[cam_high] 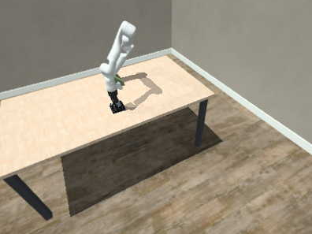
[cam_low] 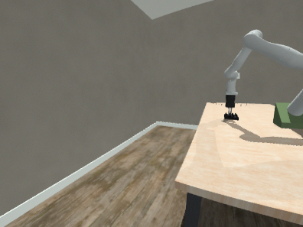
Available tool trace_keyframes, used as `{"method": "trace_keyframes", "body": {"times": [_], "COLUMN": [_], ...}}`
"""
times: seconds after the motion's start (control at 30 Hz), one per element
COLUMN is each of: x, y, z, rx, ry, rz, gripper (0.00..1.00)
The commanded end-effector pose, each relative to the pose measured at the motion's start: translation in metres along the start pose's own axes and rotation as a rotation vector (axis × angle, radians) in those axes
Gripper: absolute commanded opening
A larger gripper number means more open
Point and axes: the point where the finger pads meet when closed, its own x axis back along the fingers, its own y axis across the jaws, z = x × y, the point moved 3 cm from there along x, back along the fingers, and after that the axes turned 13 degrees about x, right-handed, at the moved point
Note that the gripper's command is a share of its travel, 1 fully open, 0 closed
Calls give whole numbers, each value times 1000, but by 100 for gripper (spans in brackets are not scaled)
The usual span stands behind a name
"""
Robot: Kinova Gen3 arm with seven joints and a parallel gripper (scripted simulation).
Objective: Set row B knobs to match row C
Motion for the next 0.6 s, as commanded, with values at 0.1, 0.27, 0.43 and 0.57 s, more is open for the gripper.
{"method": "trace_keyframes", "body": {"times": [0.1,0.27,0.43,0.57], "x": [1,1,1,1], "y": [0,0,0,0], "z": [-1,-1,-1,-1], "rx": [41,107,190,227], "ry": [-1,-1,-1,-1], "rz": [-2,-2,-2,-2], "gripper": [30,30,30,30]}}
